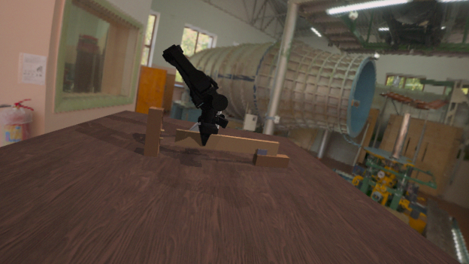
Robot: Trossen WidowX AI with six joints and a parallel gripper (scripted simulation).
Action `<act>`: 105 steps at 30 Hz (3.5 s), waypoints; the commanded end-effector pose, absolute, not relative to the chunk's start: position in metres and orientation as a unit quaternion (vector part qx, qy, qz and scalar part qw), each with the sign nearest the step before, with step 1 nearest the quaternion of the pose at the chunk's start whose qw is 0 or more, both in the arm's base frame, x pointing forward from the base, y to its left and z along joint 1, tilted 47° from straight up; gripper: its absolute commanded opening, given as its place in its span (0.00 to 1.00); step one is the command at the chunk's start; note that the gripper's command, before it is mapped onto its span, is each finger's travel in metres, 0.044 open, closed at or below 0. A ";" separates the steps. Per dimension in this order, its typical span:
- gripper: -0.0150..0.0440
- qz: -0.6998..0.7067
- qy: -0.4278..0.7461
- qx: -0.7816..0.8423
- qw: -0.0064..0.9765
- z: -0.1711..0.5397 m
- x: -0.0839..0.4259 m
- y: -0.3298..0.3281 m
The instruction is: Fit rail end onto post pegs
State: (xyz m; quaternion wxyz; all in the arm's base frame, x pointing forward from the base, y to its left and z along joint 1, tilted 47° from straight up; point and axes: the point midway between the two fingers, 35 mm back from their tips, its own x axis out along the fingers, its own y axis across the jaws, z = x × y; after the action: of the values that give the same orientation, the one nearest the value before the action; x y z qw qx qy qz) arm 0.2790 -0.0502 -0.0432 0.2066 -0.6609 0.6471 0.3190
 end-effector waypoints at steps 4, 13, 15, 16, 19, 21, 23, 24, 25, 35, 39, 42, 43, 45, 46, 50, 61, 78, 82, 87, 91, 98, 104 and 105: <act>0.25 0.320 0.645 -0.663 0.207 -0.040 0.280 -0.050; 0.25 0.320 0.645 -0.663 0.207 -0.038 0.281 -0.051; 0.25 0.320 0.645 -0.663 0.207 -0.037 0.281 -0.051; 0.25 0.320 0.645 -0.663 0.207 -0.037 0.281 -0.051; 0.25 0.320 0.645 -0.663 0.207 -0.036 0.281 -0.052; 0.25 0.320 0.645 -0.663 0.207 -0.036 0.281 -0.052; 0.25 0.320 0.645 -0.663 0.207 -0.035 0.281 -0.053; 0.25 0.320 0.645 -0.663 0.207 -0.035 0.282 -0.053; 0.25 0.320 0.645 -0.663 0.207 -0.035 0.282 -0.053; 0.25 0.320 0.645 -0.663 0.206 -0.033 0.283 -0.056; 0.25 0.320 0.645 -0.663 0.206 -0.033 0.283 -0.057; 0.25 0.320 0.645 -0.663 0.206 -0.032 0.283 -0.058; 0.25 0.320 0.645 -0.663 0.206 -0.032 0.283 -0.058; 0.25 0.320 0.645 -0.663 0.206 -0.031 0.283 -0.058; 0.25 0.320 0.645 -0.663 0.206 -0.031 0.283 -0.059; 0.25 0.320 0.645 -0.663 0.206 -0.030 0.284 -0.059; 0.25 0.320 0.645 -0.663 0.206 -0.027 0.285 -0.061; 0.25 0.320 0.645 -0.663 0.206 -0.023 0.285 -0.065; 0.25 0.320 0.645 -0.663 0.206 -0.023 0.286 -0.066; 0.25 0.320 0.645 -0.663 0.206 -0.022 0.286 -0.067; 0.25 0.320 0.645 -0.663 0.206 -0.021 0.286 -0.068; 0.25 0.320 0.645 -0.663 0.206 -0.020 0.286 -0.070; 0.25 0.320 0.645 -0.663 0.206 -0.018 0.286 -0.071; 0.25 0.320 0.645 -0.663 0.206 -0.018 0.286 -0.071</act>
State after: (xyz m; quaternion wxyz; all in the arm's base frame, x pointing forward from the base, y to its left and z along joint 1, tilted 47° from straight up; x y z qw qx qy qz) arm 0.2848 -0.0716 -0.0199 0.2055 -0.6602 0.6476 0.3204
